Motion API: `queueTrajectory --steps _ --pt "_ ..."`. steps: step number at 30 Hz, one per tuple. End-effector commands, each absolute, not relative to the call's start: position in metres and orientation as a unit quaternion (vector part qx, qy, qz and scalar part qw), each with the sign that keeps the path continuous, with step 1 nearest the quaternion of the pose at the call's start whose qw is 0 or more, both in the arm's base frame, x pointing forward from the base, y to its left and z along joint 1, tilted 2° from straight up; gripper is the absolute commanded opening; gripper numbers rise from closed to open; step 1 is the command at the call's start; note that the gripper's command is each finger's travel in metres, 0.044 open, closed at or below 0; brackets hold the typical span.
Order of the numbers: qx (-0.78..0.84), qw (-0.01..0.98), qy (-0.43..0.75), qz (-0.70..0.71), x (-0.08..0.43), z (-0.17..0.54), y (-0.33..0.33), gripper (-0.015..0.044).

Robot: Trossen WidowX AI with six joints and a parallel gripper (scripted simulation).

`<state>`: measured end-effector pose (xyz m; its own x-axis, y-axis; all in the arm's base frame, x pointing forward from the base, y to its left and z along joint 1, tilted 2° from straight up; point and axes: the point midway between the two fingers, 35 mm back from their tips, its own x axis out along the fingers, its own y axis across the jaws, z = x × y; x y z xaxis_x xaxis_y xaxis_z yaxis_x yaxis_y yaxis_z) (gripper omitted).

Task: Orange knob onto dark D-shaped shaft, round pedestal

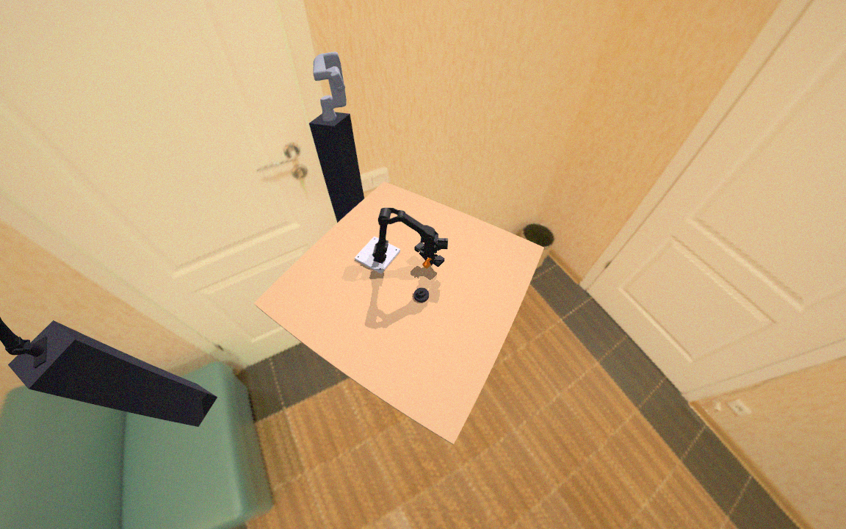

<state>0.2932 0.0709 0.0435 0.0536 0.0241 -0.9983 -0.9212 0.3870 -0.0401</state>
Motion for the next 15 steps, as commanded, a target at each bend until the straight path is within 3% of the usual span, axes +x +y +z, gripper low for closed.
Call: queueTrajectory --steps 1,15 --pt "-0.381 0.63 0.545 0.402 0.292 0.046 0.067 0.0181" --pt "-0.332 0.688 0.468 0.444 0.286 0.051 0.053 0.0181"
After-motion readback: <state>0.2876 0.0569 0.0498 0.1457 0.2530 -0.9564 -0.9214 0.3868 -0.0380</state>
